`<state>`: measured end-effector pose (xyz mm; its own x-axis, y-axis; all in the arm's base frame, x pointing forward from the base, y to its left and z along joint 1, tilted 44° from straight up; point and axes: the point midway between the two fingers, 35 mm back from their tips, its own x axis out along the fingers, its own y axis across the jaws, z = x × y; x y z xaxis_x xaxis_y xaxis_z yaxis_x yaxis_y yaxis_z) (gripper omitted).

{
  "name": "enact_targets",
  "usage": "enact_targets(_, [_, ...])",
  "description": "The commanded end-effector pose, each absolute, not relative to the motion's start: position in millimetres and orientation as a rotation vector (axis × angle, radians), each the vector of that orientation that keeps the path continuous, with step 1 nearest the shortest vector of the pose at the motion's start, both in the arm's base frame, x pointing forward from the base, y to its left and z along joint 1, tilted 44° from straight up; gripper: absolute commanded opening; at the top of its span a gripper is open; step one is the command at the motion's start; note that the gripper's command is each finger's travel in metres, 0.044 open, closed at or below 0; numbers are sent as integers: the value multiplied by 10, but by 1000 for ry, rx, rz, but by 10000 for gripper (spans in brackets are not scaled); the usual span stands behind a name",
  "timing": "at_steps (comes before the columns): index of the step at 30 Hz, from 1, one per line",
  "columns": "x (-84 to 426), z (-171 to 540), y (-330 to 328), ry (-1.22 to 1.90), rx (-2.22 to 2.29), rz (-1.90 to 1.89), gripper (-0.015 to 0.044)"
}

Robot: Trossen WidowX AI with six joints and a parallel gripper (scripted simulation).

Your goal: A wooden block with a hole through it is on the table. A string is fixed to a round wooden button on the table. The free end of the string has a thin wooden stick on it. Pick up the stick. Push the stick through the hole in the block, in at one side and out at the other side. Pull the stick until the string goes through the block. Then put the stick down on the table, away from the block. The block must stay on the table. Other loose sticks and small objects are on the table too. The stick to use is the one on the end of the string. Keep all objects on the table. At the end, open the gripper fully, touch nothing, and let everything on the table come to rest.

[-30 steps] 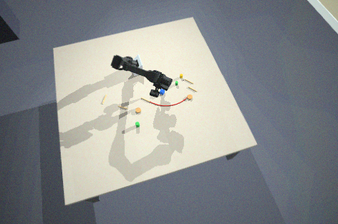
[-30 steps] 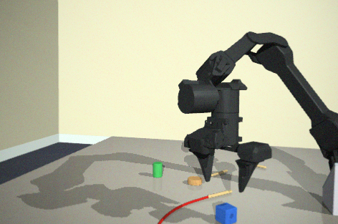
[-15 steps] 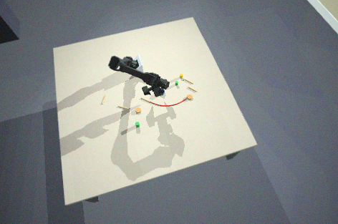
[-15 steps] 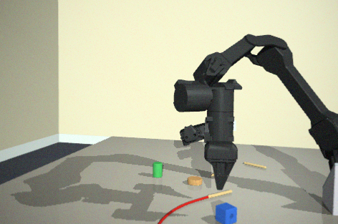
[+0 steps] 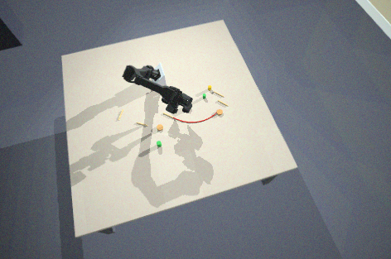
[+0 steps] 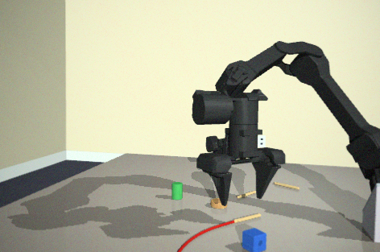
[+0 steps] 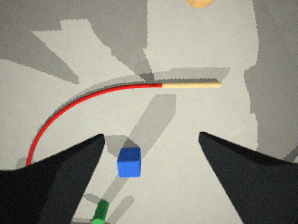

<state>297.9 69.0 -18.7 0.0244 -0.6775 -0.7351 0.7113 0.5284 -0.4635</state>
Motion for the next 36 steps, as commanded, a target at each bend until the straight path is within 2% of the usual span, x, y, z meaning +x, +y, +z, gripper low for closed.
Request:
enact_targets(1, [3067, 38, 479, 524, 745, -1496, 440])
enact_targets(13, [3100, 133, 369, 20, 1234, -1678, 440])
enact_targets(32, [3101, 133, 369, 15, 1239, -1679, 440])
enact_targets(36, [3101, 133, 369, 15, 1239, -1679, 335])
